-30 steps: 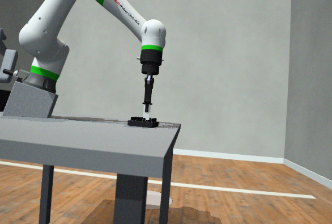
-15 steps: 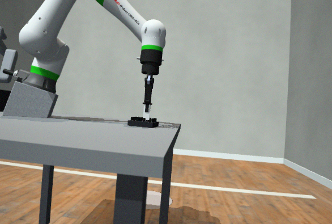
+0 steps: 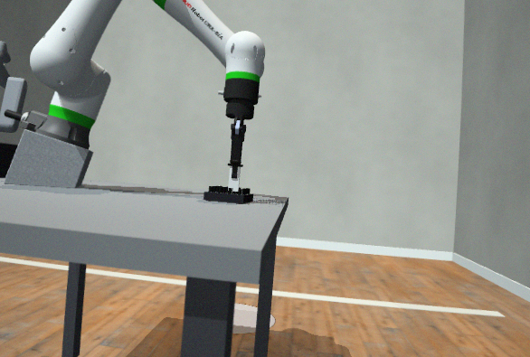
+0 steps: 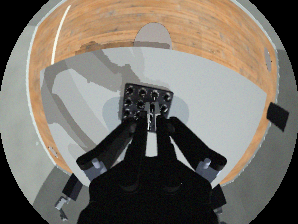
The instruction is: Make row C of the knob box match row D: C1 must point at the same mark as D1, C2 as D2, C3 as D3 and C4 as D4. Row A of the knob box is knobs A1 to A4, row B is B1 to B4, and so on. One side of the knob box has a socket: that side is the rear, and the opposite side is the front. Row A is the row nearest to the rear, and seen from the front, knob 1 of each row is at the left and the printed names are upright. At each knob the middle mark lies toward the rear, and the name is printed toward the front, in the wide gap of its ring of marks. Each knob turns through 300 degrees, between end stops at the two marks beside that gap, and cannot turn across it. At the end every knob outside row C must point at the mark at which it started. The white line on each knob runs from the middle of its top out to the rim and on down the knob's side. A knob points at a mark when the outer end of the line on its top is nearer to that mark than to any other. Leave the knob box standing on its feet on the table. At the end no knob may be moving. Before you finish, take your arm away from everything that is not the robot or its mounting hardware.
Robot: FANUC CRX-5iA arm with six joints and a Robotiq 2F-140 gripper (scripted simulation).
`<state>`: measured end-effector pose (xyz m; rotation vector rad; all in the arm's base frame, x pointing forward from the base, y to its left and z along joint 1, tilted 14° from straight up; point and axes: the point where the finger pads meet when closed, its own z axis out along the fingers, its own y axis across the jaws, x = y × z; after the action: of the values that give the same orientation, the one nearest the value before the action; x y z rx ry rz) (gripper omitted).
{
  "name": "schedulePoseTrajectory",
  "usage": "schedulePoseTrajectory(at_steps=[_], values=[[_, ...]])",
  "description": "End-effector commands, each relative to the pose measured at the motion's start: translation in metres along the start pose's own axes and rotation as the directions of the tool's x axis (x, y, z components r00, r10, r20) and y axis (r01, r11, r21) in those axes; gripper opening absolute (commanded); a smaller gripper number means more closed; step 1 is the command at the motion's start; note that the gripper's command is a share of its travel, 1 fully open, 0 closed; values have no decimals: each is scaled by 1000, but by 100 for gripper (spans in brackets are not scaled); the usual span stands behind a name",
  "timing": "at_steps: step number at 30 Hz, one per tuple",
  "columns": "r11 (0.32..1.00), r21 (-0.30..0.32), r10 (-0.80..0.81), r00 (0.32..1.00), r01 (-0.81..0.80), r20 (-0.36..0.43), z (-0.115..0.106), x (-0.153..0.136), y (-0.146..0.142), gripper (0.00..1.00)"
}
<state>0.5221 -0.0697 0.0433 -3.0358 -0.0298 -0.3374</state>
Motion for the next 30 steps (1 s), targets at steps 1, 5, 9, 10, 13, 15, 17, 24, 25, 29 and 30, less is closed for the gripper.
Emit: schedulePoseTrajectory(at_steps=[1, 5, 9, 10, 13, 15, 17, 24, 25, 29, 30], values=[[1000, 0, 0, 1000, 0, 0, 0, 0, 0, 5], [1000, 0, 0, 1000, 0, 0, 0, 0, 0, 5], [1000, 0, 0, 1000, 0, 0, 0, 0, 0, 5], [1000, 0, 1, 1000, -1, 0, 0, 0, 0, 5], [1000, 0, 14, 1000, -14, 0, 0, 0, 0, 5], [999, 0, 35, 999, -35, 0, 0, 0, 0, 5], [999, 0, 35, 999, -35, 0, 0, 0, 0, 5], [984, 0, 179, 984, -179, 0, 0, 0, 0, 5], [979, 0, 205, 979, -205, 0, 0, 0, 0, 5], [952, 0, 305, 952, -305, 0, 0, 0, 0, 5], [945, 0, 327, 945, -327, 0, 0, 0, 0, 5]])
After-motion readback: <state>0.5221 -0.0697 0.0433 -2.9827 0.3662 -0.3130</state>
